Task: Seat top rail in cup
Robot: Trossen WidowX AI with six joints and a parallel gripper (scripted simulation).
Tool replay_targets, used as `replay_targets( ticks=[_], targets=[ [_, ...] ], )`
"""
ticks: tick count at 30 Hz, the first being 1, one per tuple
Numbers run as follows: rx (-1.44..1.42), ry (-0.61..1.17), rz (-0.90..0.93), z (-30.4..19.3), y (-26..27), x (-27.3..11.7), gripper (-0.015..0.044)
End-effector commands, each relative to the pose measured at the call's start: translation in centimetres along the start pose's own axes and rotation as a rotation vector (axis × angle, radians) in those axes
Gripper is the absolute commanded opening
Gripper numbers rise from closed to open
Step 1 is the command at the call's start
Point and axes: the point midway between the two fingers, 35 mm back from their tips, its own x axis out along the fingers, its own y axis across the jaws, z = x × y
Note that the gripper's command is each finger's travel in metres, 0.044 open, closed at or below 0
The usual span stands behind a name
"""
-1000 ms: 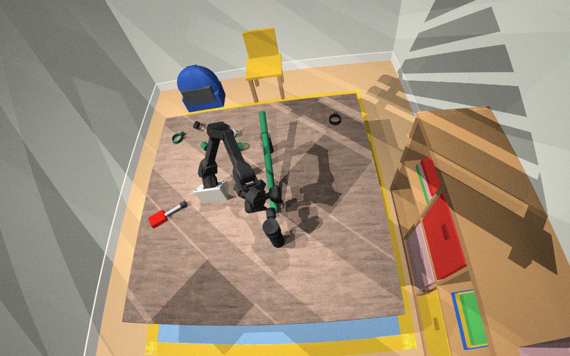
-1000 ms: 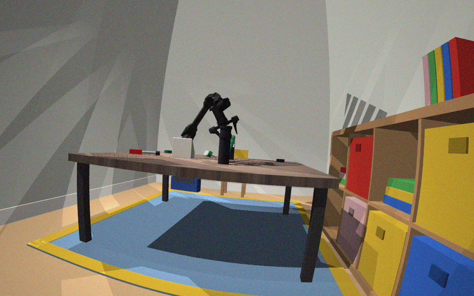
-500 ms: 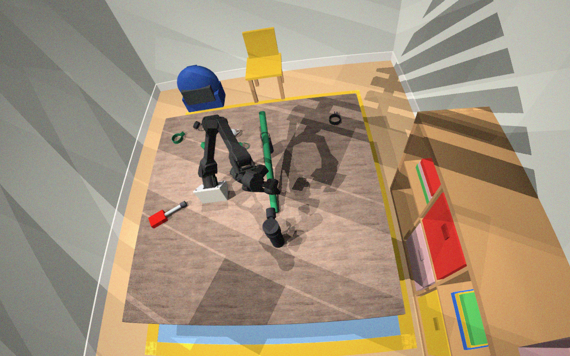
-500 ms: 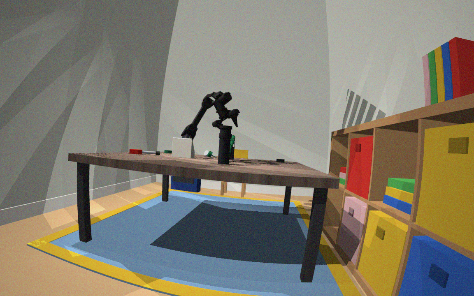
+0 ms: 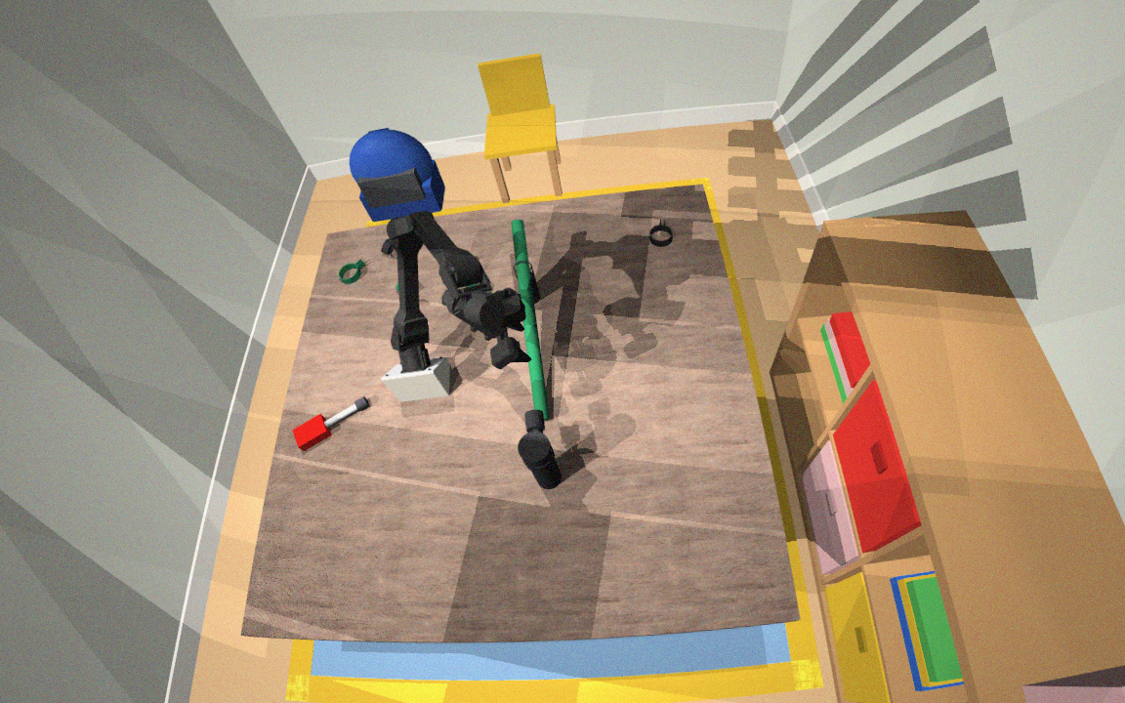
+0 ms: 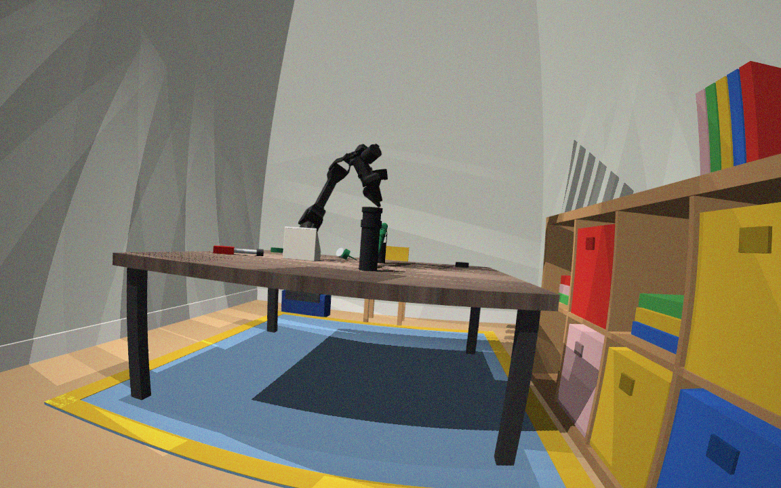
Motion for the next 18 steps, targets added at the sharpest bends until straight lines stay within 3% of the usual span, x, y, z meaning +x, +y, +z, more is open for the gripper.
replay_targets(
  ticks=[1,11,18],
  targets=[
    [0.328,0.014,-0.014,0.3,2.4,-1.4,0.0440],
    [0.374,0.029,-0.011,0.2,2.5,-1.1,0.0440],
    [0.921,0.229,-0.034,-0.9,3.5,3.1,0.0440]
  ],
)
